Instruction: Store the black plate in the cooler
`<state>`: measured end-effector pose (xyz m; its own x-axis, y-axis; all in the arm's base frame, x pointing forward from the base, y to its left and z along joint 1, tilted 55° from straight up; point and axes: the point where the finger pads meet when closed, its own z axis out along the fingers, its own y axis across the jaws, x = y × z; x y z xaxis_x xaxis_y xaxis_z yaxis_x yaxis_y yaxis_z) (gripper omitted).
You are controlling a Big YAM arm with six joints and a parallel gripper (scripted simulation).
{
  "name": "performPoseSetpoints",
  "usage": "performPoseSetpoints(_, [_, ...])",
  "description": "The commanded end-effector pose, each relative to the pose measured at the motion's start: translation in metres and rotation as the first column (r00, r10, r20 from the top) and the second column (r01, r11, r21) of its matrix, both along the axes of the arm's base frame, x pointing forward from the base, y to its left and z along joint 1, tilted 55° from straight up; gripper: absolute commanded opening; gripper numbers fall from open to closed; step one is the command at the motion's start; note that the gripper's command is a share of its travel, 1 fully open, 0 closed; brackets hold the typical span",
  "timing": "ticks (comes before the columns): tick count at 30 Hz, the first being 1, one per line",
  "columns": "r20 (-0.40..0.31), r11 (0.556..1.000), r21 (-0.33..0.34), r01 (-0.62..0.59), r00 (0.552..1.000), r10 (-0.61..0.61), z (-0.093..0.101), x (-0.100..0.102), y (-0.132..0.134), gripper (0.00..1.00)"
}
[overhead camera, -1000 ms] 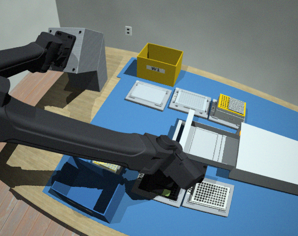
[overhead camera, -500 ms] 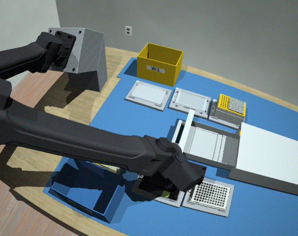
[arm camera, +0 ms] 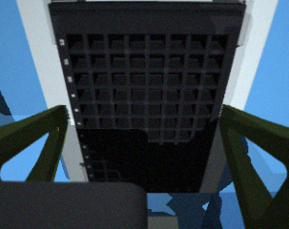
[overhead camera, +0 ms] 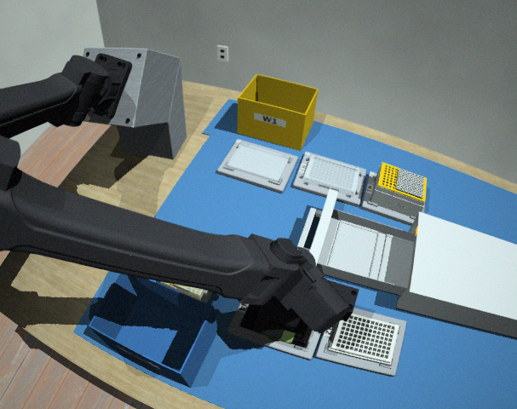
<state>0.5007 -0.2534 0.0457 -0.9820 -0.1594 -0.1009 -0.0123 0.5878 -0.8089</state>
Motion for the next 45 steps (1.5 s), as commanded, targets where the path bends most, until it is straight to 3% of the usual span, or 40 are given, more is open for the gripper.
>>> performPoseSetpoints(1, [0.009, 1.000, -0.003, 0.007, 1.000, -0.007, 0.0071, 0.0000, -0.0086, 1.00])
performPoseSetpoints(21, [0.009, 1.000, -0.003, 0.007, 1.000, -0.007, 0.0071, 0.0000, -0.0086, 1.00])
performPoseSetpoints(22, [0.009, 1.000, -0.003, 0.007, 1.000, -0.007, 0.0071, 0.0000, -0.0086, 0.00])
performPoseSetpoints(25, [-0.004, 1.000, 0.003, 0.008, 1.000, -0.008, -0.0013, -0.0022, -0.0078, 0.00])
performPoseSetpoints(45, [0.004, 1.000, 0.000, 0.009, 1.000, -0.009, 0.0033, -0.0016, -0.0082, 0.00])
